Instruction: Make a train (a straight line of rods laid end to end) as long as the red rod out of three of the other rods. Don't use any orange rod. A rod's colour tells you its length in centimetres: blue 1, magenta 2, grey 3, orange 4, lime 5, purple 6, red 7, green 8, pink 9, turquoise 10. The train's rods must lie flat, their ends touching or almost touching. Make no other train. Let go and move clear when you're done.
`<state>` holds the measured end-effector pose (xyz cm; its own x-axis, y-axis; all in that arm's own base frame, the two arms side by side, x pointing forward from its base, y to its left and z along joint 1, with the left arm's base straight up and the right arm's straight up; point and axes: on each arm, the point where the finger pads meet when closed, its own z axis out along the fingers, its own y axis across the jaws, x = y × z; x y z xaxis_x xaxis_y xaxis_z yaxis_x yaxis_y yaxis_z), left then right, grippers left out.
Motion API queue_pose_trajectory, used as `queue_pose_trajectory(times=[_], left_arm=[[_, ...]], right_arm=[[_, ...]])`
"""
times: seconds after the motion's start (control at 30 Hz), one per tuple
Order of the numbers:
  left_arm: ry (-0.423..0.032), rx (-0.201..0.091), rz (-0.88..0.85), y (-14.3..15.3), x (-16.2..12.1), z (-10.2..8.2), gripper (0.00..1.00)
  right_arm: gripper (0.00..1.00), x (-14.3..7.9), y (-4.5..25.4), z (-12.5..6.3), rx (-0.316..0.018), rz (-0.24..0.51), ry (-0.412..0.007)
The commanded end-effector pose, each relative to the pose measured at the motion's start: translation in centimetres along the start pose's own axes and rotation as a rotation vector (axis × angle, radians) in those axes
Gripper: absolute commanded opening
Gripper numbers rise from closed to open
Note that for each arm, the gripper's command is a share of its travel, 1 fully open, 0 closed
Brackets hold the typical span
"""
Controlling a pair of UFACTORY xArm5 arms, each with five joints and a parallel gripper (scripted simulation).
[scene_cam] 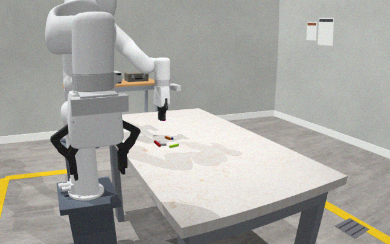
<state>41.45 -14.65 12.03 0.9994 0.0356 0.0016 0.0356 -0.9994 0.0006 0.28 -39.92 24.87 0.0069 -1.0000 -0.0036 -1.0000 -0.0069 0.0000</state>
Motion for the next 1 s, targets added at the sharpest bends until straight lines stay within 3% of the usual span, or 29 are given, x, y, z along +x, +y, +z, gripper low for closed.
queue_pose_trajectory(times=[0.0,0.27,0.43,0.97], left_arm=[[0.002,-0.001,0.0,0.0,0.1,-0.6,0.06],[0.002,-0.001,0.0,-0.4,-0.6,-0.6,0.06],[0.001,0.0,0.0,-1.8,-3.2,-0.4,0.06],[0.001,0.0,0.0,-1.9,-3.3,-0.3,0.06]], right_arm=[[1.0,0.1,0.0,-0.1,0.0,0.0,0.004],[1.0,0.1,0.0,-0.1,0.0,0.0,0.004],[1.0,0.1,0.0,-0.1,0.0,0.0,0.004],[1.0,0.1,0.0,-0.1,0.0,0.0,0.004]])
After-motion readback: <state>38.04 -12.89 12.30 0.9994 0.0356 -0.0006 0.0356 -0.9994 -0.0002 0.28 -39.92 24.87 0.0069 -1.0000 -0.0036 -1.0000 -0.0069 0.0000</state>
